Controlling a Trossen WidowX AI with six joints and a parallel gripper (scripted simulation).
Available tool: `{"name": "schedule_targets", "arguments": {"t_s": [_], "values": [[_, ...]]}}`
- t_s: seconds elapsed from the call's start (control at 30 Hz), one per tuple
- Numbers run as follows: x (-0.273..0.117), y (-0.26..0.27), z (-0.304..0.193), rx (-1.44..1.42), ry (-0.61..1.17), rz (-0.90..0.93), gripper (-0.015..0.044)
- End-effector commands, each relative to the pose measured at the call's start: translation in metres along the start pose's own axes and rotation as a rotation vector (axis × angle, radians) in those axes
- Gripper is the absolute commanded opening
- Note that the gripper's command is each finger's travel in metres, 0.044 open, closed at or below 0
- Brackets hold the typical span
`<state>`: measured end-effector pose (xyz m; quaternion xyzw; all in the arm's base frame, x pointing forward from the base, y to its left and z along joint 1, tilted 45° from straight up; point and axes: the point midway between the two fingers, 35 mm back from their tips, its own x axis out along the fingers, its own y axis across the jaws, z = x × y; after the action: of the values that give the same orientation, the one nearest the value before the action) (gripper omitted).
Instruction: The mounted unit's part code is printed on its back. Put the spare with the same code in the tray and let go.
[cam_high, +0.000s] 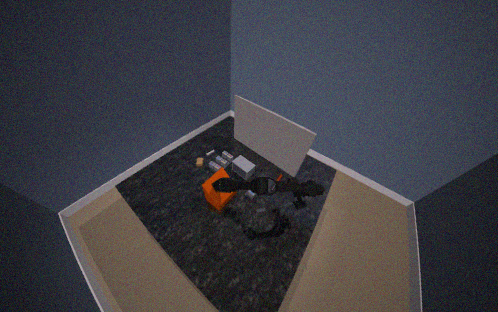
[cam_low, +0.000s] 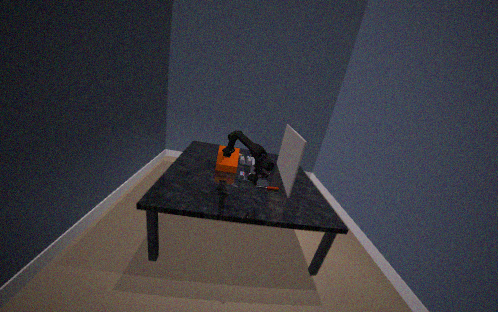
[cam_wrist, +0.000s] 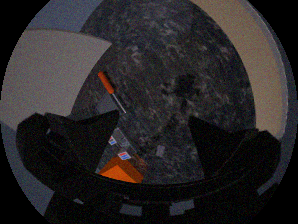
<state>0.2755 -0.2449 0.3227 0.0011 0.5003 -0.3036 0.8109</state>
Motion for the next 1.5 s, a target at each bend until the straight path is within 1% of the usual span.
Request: {"name": "schedule_targets", "arguments": {"t_s": [0.0, 0.2, 0.37, 0.57, 0.7, 0.8, 1.47], "values": [[0.026, 0.061, 0.003, -0.041, 0.087, 0.027, 0.0440], [0.057, 0.170, -0.012, -0.148, 0.204, 0.005, 0.0440], [0.066, 0.259, -0.044, -0.275, 0.253, -0.059, 0.0440], [0.061, 0.354, -0.106, -0.455, 0.231, -0.171, 0.0440], [0.053, 0.400, -0.152, -0.566, 0.167, -0.246, 0.0440], [0.050, 0.413, -0.167, -0.600, 0.140, -0.269, 0.0440], [0.050, 0.414, -0.170, -0.619, 0.143, -0.267, 0.0440]]}}
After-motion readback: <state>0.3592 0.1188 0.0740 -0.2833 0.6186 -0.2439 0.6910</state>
